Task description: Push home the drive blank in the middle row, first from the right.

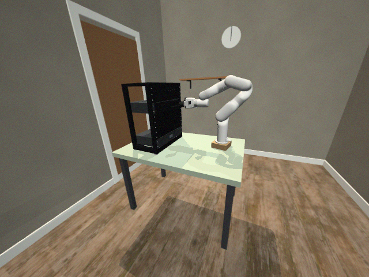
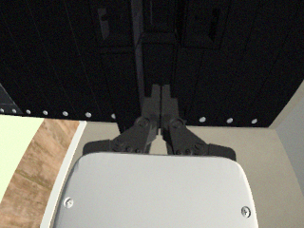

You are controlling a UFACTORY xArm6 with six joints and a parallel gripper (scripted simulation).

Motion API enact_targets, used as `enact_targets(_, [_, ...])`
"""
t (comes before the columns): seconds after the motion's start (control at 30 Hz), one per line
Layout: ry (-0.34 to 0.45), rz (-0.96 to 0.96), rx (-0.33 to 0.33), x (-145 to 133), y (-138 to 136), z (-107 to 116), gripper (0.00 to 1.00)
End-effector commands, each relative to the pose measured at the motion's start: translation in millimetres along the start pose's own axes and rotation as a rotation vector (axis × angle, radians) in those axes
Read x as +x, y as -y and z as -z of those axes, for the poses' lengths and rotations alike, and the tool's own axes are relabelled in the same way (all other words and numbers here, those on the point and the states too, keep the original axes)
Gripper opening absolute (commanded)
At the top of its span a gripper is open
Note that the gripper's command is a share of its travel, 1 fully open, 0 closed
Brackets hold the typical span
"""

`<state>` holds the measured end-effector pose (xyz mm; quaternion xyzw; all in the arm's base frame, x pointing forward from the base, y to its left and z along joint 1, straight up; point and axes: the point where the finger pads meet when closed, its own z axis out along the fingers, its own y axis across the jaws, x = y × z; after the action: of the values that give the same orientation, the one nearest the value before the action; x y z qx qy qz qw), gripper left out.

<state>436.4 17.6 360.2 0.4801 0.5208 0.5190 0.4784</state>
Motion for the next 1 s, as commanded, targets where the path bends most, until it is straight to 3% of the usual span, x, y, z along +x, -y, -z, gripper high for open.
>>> enact_targets(0.0, [0.0,0.0,-0.004,0.0,-2.1,-3.5,0.0])
enact_targets(0.97, [0.0,0.0,-0.004,0.0,-2.3,-8.5,0.0])
